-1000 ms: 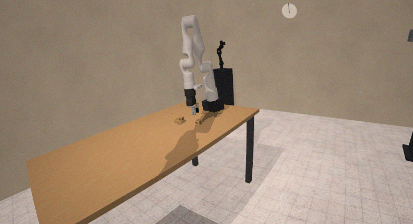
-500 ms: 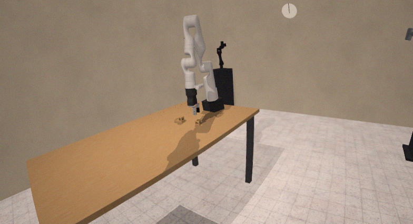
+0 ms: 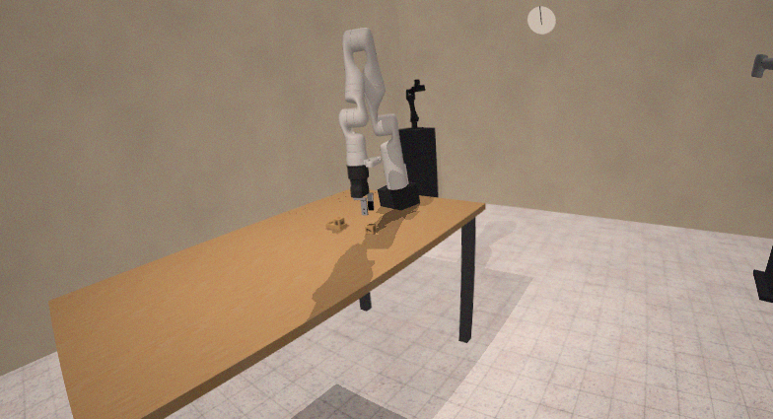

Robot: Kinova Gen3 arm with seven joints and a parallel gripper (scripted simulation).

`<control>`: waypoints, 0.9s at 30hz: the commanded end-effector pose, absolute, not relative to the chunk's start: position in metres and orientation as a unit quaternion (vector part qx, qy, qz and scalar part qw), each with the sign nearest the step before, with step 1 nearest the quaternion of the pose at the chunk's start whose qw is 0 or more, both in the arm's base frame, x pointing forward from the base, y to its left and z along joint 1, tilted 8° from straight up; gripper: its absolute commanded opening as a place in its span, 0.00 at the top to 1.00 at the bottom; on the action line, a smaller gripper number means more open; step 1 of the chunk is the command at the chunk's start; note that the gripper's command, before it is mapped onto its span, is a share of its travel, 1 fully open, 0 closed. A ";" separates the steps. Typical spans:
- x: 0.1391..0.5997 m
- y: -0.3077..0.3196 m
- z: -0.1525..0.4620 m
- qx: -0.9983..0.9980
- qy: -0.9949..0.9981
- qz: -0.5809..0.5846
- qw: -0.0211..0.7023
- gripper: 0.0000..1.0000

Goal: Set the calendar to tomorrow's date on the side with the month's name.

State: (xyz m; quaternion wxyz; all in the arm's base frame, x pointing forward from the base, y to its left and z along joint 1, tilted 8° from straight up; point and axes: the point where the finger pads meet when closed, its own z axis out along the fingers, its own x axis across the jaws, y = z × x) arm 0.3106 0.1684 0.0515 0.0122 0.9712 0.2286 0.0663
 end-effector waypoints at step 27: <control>0.307 0.172 0.064 0.973 0.222 0.067 0.011 0.10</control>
